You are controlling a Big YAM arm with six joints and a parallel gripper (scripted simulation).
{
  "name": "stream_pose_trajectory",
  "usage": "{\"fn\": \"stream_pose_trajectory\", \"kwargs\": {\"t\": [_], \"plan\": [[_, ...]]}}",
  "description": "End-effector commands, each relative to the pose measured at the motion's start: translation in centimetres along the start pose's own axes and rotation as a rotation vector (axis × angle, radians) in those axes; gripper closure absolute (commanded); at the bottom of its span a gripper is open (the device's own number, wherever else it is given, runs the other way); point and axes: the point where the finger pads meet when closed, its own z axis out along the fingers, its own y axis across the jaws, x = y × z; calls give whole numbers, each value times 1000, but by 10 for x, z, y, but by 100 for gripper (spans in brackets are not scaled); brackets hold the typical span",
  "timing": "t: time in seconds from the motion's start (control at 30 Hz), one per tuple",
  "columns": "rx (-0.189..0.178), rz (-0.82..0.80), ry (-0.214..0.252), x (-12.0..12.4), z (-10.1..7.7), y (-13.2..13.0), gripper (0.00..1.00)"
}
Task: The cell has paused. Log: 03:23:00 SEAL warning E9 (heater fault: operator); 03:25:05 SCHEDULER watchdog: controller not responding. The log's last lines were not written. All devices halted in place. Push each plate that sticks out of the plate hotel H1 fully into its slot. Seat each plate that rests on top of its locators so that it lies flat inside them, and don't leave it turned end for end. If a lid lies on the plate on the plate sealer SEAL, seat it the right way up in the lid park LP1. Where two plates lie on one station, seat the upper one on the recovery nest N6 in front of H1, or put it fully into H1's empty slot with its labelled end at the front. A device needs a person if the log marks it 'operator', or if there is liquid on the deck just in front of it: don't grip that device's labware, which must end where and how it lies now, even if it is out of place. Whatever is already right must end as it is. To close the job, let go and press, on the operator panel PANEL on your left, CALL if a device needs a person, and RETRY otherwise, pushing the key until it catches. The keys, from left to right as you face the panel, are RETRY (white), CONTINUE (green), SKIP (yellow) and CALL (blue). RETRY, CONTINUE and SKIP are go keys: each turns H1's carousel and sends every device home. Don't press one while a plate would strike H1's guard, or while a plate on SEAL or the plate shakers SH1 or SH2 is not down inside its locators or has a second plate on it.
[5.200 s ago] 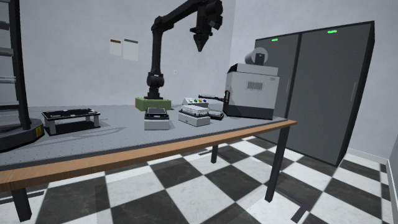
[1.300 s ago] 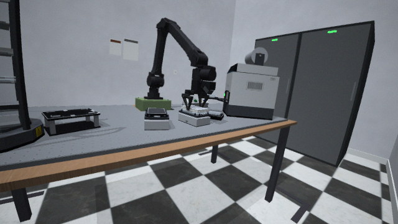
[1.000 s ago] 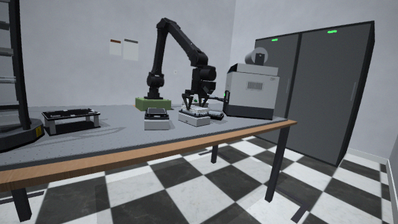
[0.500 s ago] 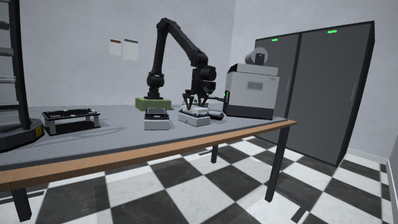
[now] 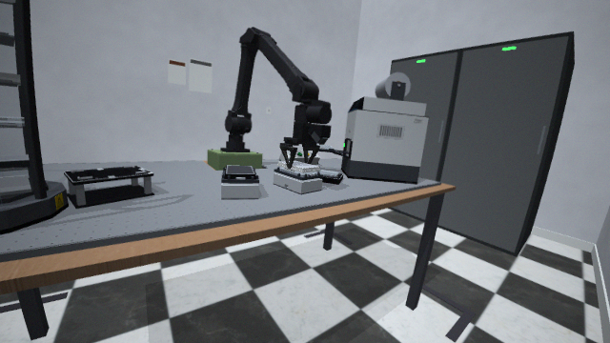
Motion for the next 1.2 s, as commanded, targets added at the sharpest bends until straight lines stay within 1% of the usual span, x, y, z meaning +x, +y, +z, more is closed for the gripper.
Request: {"fn": "stream_pose_trajectory", "kwargs": {"t": [0.0,0.1,0.13,0.2,0.4,0.5,0.77,1.17], "plan": [[0,-1,-36,-13,-9,1,16],[0,-1,-36,-13,-9,1,16],[-1,-2,-22,-5,-1,6,16],[-1,-2,-22,-5,-1,6,16],[0,-3,-50,-13,-14,6,16],[0,-3,-55,-14,-19,6,16],[0,-3,-52,-16,-25,6,16],[0,-3,-65,-22,-32,6,16]]}}
